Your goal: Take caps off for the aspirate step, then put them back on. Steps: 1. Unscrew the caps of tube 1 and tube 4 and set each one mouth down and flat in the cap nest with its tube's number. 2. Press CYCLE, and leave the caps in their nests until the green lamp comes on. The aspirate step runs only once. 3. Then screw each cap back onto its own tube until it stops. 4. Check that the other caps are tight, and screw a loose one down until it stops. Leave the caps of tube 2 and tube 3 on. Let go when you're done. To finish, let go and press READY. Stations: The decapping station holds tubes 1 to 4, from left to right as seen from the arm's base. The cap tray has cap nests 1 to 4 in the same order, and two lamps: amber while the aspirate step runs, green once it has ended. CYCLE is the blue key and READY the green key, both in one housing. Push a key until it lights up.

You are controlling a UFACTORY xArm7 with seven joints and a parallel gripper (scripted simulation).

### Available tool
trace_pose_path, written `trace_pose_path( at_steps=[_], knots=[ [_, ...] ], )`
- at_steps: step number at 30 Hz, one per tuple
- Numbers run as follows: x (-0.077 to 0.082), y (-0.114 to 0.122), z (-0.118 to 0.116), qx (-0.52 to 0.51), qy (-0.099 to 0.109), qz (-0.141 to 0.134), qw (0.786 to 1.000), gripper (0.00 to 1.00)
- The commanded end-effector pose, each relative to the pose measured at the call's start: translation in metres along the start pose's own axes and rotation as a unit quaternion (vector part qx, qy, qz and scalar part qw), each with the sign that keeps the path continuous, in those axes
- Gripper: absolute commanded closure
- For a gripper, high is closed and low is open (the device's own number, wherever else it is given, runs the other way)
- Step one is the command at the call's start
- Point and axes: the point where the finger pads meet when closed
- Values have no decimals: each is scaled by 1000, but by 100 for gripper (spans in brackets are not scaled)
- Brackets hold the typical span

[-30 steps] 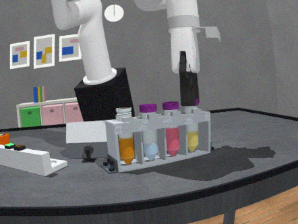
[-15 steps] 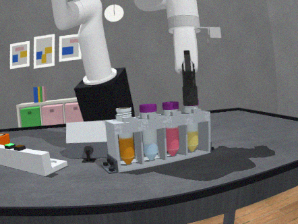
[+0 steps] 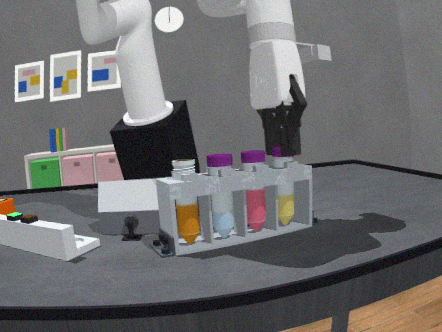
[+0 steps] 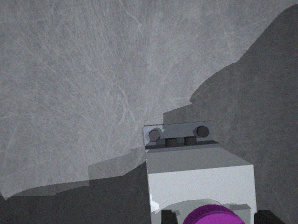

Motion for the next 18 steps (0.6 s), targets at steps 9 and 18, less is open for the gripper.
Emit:
trace_pose_path(
  at_steps=[9,18],
  knots=[
    [2,-1,2,89,-13,9,996,100],
    [2,-1,2,89,-13,9,996,100]
  ],
)
Point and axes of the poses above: the point where the finger pads meet when closed, its own x axis back along the fingers, its own z axis across the jaws, y = z × x, and after that the axes turned 8 degrees about x, right-handed
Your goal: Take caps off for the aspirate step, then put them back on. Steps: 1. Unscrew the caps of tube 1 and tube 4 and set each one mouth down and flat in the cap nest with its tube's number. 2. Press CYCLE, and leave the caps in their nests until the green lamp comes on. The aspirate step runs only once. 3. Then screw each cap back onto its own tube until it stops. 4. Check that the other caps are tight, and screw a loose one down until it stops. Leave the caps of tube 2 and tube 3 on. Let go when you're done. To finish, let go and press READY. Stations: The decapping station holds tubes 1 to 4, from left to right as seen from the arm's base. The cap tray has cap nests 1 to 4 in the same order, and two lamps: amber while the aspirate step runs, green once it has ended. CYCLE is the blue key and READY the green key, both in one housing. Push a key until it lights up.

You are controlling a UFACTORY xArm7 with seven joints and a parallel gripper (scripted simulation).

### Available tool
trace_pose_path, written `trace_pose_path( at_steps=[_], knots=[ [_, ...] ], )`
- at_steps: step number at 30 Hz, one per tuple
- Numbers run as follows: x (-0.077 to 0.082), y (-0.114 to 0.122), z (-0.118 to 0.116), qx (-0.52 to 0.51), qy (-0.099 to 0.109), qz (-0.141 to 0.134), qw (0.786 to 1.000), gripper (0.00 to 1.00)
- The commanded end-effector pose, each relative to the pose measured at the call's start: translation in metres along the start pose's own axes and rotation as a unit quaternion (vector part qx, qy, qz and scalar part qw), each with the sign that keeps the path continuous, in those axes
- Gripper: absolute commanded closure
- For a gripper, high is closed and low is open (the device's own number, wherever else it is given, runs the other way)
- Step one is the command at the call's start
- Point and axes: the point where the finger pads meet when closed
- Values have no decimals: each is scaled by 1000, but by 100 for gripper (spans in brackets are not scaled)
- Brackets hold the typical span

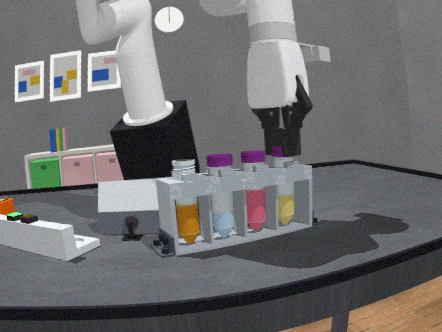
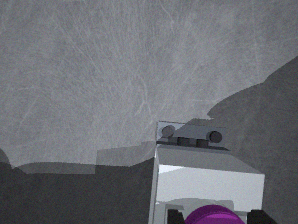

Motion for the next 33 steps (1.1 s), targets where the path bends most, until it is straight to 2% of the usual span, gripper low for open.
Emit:
trace_pose_path(
  at_steps=[1,4,8,15,16,26,29,33],
  knots=[
    [1,-1,2,1,2,1,1000,100],
    [1,-1,2,1,2,1,1000,100],
    [2,-1,2,-94,2,1,996,100],
    [2,-1,2,-94,2,1,996,100],
    [2,-1,2,-94,2,1,996,54],
    [2,-1,2,-94,2,1,996,54],
    [1,-1,2,-74,2,1,997,54],
    [1,-1,2,6,2,1,1000,54]
  ],
)
Point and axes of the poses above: the point where the finger pads meet when closed, its own x axis back along the fingers, its own z axis across the jaws, y = z × x, and after that the axes turned 8 degrees about x, right-handed
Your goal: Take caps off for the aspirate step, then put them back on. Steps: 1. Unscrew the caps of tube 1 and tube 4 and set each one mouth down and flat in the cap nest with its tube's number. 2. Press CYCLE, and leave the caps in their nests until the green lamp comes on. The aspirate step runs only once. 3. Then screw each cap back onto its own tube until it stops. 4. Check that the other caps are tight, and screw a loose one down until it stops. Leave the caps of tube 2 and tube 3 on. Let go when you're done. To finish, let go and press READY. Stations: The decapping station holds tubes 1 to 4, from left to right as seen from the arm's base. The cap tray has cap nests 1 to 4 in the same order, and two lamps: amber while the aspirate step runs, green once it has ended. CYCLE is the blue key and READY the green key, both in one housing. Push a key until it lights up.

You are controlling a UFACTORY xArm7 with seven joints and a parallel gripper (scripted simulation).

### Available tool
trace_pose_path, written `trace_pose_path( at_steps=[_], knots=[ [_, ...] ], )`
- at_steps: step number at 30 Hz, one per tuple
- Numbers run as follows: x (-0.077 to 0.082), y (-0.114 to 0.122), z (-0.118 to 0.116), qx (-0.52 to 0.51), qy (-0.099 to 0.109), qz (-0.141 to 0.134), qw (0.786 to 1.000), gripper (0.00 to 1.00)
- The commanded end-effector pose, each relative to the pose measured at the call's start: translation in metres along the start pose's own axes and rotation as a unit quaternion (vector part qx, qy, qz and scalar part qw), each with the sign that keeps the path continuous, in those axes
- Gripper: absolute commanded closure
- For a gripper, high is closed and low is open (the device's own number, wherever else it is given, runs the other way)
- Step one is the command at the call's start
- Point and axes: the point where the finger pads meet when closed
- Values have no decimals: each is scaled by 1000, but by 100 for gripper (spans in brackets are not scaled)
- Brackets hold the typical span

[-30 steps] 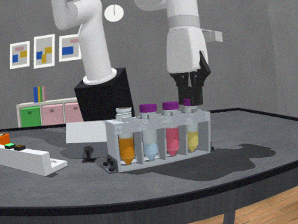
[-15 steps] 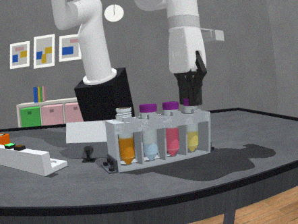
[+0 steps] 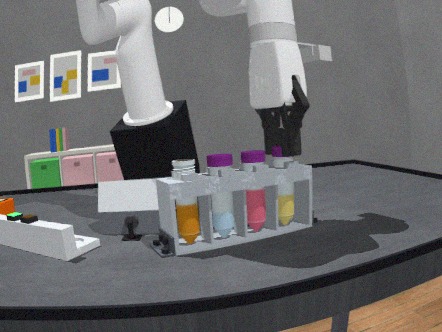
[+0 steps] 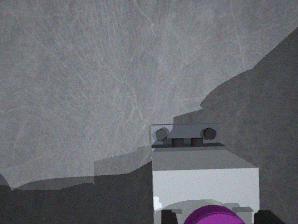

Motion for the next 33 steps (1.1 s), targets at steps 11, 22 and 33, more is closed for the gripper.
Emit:
trace_pose_path(
  at_steps=[11,22,33],
  knots=[
    [2,-1,2,211,2,2,977,54],
    [2,-1,2,211,2,2,977,100],
    [2,-1,2,178,2,2,984,100]
  ],
)
Point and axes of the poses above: the point where the finger pads meet when closed, its own x axis back along the fingers, its own z axis across the jaws, y = z × x, and after that the axes turned 8 degrees about x, right-handed
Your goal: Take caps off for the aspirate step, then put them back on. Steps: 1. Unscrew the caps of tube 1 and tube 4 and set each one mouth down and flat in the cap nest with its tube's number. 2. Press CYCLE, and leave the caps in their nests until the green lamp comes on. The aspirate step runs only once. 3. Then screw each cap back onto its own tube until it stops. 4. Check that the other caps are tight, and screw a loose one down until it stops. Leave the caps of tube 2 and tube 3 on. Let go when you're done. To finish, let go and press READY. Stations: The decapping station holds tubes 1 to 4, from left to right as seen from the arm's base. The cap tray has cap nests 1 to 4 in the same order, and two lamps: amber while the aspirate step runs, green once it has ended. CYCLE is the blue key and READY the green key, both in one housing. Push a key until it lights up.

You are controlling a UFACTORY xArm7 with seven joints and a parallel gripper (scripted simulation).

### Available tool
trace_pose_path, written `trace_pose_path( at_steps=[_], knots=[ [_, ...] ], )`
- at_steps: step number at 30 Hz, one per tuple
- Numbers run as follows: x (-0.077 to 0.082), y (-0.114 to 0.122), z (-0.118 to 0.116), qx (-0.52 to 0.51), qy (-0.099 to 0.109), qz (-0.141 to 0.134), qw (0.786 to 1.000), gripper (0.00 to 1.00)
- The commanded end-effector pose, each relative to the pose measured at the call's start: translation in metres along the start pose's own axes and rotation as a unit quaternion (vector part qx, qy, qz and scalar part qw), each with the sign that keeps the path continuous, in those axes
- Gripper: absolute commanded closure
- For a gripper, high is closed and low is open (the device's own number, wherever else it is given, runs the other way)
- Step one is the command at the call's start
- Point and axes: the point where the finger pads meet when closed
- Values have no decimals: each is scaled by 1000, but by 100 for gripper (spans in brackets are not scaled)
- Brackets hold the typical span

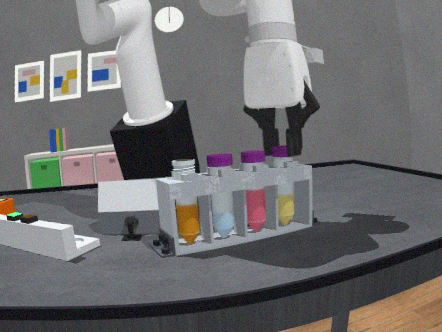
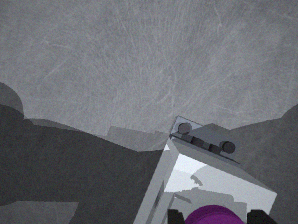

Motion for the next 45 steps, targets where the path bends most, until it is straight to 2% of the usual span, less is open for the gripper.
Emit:
trace_pose_path(
  at_steps=[1,12,14,24,32,33,43,45],
  knots=[
    [1,0,2,-48,3,0,999,100],
    [1,0,2,-229,3,1,973,100],
    [1,0,2,-229,3,1,973,100],
    [0,0,2,-380,2,1,925,100],
    [0,0,2,-380,2,1,925,100],
    [0,0,2,-380,2,1,925,54],
    [0,0,2,-380,2,1,925,54],
    [1,0,2,-343,2,1,939,54]
  ],
)
Point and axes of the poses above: the point where the finger pads meet when closed, its own x axis back along the fingers, its own z axis across the jaws, y = z × x, and after that the axes turned 8 degrees about x, right-handed
